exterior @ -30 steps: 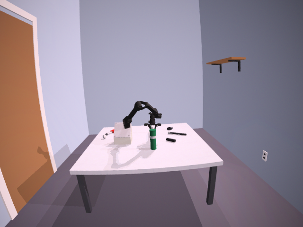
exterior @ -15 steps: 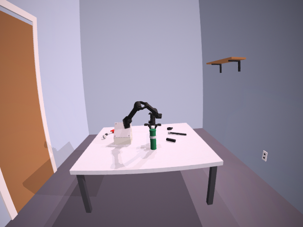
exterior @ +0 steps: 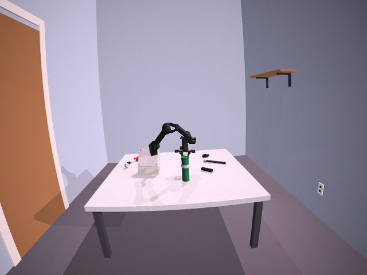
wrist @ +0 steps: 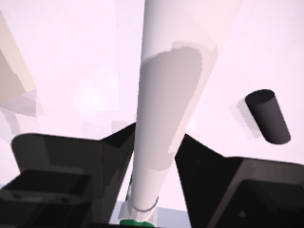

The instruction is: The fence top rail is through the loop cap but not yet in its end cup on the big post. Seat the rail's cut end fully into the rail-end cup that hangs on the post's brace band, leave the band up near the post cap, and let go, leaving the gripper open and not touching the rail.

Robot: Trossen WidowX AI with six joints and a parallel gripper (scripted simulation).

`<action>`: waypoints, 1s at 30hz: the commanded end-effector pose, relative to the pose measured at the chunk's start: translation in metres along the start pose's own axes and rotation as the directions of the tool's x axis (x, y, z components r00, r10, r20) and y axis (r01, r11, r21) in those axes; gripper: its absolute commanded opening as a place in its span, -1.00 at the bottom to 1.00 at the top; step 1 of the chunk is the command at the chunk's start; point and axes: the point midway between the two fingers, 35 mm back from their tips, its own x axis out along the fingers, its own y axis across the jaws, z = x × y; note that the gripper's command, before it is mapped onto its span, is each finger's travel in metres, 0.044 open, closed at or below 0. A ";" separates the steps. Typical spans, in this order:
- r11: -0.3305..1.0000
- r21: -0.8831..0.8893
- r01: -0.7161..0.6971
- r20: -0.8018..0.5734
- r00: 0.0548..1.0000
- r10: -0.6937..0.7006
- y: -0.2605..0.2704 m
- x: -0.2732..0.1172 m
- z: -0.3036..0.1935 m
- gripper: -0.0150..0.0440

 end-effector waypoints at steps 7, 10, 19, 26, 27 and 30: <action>1.000 0.001 0.001 0.000 1.000 -0.001 0.000 0.000 0.000 0.22; 1.000 0.001 0.001 0.001 1.000 -0.001 0.000 -0.002 0.002 0.49; 1.000 -0.001 0.001 0.007 1.000 -0.001 0.000 -0.034 0.021 1.00; 1.000 0.000 0.000 0.004 1.000 0.000 0.002 -0.049 0.030 1.00; 1.000 -0.003 0.011 0.004 1.000 -0.011 0.001 -0.046 0.026 1.00; 1.000 -0.003 0.011 0.004 1.000 -0.011 0.001 -0.065 0.026 1.00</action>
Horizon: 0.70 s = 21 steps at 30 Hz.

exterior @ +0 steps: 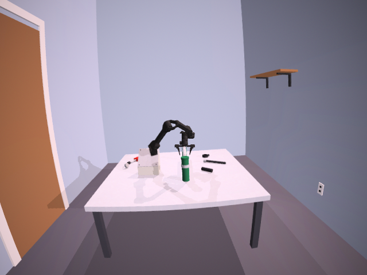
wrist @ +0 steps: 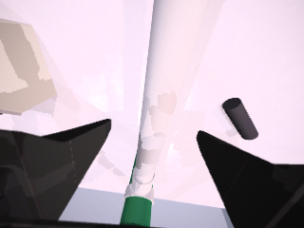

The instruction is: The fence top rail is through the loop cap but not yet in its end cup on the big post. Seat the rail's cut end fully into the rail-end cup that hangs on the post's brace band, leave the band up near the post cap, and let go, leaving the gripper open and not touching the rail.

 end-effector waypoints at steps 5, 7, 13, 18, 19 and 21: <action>1.000 0.005 0.002 0.000 1.000 -0.002 0.002 -0.036 -0.001 1.00; 1.000 0.005 0.002 0.000 1.000 -0.002 0.002 -0.036 -0.001 1.00; 1.000 0.005 0.002 0.000 1.000 -0.002 0.002 -0.036 -0.001 1.00; 1.000 0.005 0.002 0.000 1.000 -0.002 0.002 -0.036 -0.001 1.00; 1.000 0.005 0.002 0.000 1.000 -0.002 0.002 -0.036 -0.001 1.00; 1.000 0.005 0.002 0.000 1.000 -0.002 0.002 -0.036 -0.001 1.00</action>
